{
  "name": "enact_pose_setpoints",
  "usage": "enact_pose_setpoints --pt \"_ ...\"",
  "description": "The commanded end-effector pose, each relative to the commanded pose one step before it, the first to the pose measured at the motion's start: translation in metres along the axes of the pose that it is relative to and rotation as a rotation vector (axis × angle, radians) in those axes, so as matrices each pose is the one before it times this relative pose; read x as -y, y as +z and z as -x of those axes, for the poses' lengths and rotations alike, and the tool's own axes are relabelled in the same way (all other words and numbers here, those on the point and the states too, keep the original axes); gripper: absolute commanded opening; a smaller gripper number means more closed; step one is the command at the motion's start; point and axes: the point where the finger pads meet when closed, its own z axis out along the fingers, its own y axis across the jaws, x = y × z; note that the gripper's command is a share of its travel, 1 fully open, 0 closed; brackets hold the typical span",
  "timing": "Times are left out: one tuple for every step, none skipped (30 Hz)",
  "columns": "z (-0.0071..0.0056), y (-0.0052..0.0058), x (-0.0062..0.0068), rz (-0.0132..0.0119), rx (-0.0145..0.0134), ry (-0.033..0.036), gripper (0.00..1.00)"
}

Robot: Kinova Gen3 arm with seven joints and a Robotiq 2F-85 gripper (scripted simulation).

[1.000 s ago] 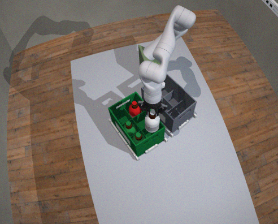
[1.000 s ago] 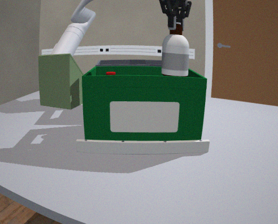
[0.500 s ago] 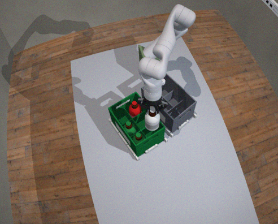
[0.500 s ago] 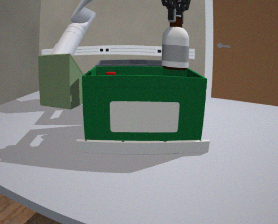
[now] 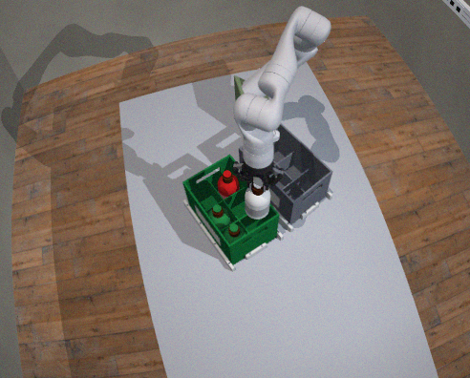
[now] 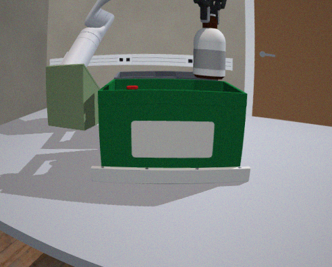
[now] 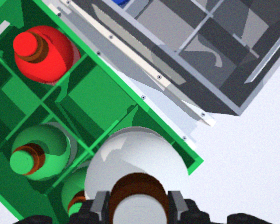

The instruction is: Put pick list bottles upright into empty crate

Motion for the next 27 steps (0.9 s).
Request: enact_pose_setpoints --pt "-0.00474 -0.00131 -0.00090 -0.00049 0.00285 -0.00042 0.10" --pt "-0.00196 0.00000 -0.00038 0.00000 -0.00001 0.00000 0.10" --pt "0.00000 0.00000 0.00000 0.00000 0.00000 0.00000 0.10" --pt "0.00000 0.00000 0.00000 0.00000 0.00000 0.00000 0.10" --pt "-0.00198 0.00001 -0.00039 0.00000 0.00000 0.00000 0.10" --pt "-0.00196 0.00000 -0.00038 0.00000 -0.00001 0.00000 0.10" --pt "-0.00196 0.00000 -0.00038 0.00000 -0.00001 0.00000 0.10" --pt "-0.00196 0.00000 -0.00038 0.00000 -0.00001 0.00000 0.10" --pt "-0.00196 0.00000 -0.00038 0.00000 -0.00001 0.00000 0.10" --pt "-0.00196 0.00000 -0.00039 0.00000 -0.00001 0.00000 0.10" --pt "-0.00196 0.00000 -0.00039 0.00000 -0.00001 0.00000 0.10" --pt "-0.00196 0.00000 -0.00039 0.00000 -0.00001 0.00000 0.10" --pt "-0.00196 0.00000 -0.00039 0.00000 -0.00001 0.00000 0.10" --pt "-0.00196 0.00000 -0.00039 0.00000 -0.00001 0.00000 0.10" --pt "-0.00196 0.00000 -0.00039 0.00000 -0.00001 0.00000 0.10" --pt "-0.00196 0.00000 -0.00039 0.00000 -0.00001 0.00000 0.10" --pt "-0.00196 0.00000 -0.00039 0.00000 -0.00001 0.00000 0.10" --pt "-0.00196 0.00000 -0.00039 0.00000 -0.00001 0.00000 0.10" --pt "-0.00196 0.00000 -0.00039 0.00000 -0.00001 0.00000 0.10" --pt "0.00000 0.00000 0.00000 0.00000 0.00000 0.00000 0.10" --pt "0.00000 0.00000 0.00000 0.00000 0.00000 0.00000 0.10" --pt "-0.00198 0.00001 -0.00039 0.00000 0.00000 0.00000 0.10" --pt "-0.00196 0.00000 -0.00038 0.00000 -0.00001 0.00000 0.10" --pt "-0.00196 0.00000 -0.00039 0.00000 -0.00001 0.00000 0.10" --pt "-0.00196 0.00000 -0.00039 0.00000 -0.00001 0.00000 0.10" --pt "-0.00196 0.00000 -0.00039 0.00000 -0.00001 0.00000 0.10" --pt "-0.00196 0.00000 -0.00039 0.00000 -0.00001 0.00000 0.10"
